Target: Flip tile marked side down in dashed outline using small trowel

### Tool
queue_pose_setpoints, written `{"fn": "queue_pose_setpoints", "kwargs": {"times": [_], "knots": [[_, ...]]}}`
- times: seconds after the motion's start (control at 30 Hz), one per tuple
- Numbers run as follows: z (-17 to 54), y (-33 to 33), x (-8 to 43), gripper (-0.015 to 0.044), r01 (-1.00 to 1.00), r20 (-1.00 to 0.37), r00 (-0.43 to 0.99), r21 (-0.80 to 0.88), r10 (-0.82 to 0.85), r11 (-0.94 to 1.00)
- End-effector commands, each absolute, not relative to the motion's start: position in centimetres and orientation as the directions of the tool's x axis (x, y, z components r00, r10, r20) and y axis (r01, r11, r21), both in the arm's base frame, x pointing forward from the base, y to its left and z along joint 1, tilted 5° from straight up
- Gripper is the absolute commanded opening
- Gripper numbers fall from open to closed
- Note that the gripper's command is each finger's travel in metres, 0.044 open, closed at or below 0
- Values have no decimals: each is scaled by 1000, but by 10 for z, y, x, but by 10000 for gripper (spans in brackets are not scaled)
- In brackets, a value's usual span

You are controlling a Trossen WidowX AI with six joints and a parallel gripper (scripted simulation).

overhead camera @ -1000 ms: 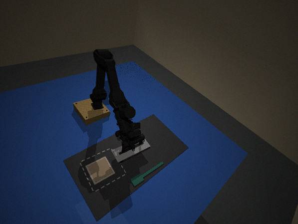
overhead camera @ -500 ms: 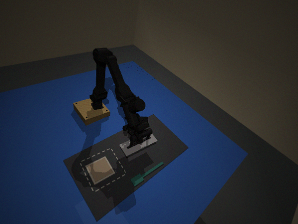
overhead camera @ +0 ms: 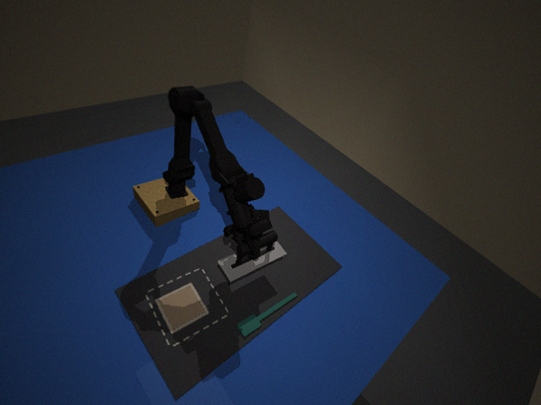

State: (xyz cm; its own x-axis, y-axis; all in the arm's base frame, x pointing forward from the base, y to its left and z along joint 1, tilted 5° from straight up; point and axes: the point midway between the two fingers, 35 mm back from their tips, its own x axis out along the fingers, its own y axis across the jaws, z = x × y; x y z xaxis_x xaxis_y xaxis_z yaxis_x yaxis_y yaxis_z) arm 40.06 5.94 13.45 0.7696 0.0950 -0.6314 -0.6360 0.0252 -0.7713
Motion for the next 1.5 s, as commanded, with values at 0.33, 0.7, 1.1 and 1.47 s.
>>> {"fn": "queue_pose_setpoints", "kwargs": {"times": [0.33,0.7,1.1,1.47], "knots": [[137,59,401,0,-630,-626,775,-776,92,30],[136,53,405,0,-634,-630,772,-773,88,27],[126,0,433,0,-664,-663,747,-747,57,8],[117,-55,454,0,-683,-683,729,-730,51,-4]]}}
